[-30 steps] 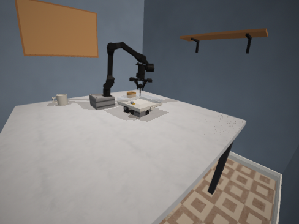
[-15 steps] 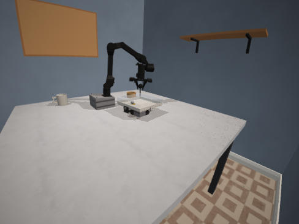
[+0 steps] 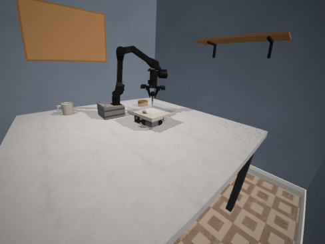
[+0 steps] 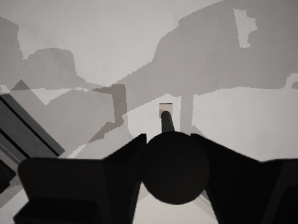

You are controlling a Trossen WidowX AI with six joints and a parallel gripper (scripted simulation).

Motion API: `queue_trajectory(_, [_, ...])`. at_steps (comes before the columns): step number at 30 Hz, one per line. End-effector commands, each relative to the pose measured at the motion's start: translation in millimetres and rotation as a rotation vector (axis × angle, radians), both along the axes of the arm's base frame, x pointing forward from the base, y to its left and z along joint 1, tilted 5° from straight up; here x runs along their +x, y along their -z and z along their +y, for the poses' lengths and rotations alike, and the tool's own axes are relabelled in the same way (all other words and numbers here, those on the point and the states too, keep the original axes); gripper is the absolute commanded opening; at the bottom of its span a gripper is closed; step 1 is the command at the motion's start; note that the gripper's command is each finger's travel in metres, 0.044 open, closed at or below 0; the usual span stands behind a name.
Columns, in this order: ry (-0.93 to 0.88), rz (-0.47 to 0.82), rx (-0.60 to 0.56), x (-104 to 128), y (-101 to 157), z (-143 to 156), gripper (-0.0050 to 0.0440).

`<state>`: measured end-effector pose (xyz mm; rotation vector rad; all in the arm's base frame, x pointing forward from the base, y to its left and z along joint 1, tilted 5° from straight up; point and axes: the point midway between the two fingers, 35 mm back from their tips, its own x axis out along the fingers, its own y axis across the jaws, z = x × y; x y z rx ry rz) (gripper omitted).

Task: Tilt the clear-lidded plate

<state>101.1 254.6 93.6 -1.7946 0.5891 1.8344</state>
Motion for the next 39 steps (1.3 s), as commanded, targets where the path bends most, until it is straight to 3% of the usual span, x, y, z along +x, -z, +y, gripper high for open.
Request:
queue_trajectory(1, [-0.002,0.001,-0.002,-0.7,0.3,-0.7,0.0150])
queue_trajectory(39, [-0.002,-0.005,0.005,-1.0,0.4,-0.9,0.0150])
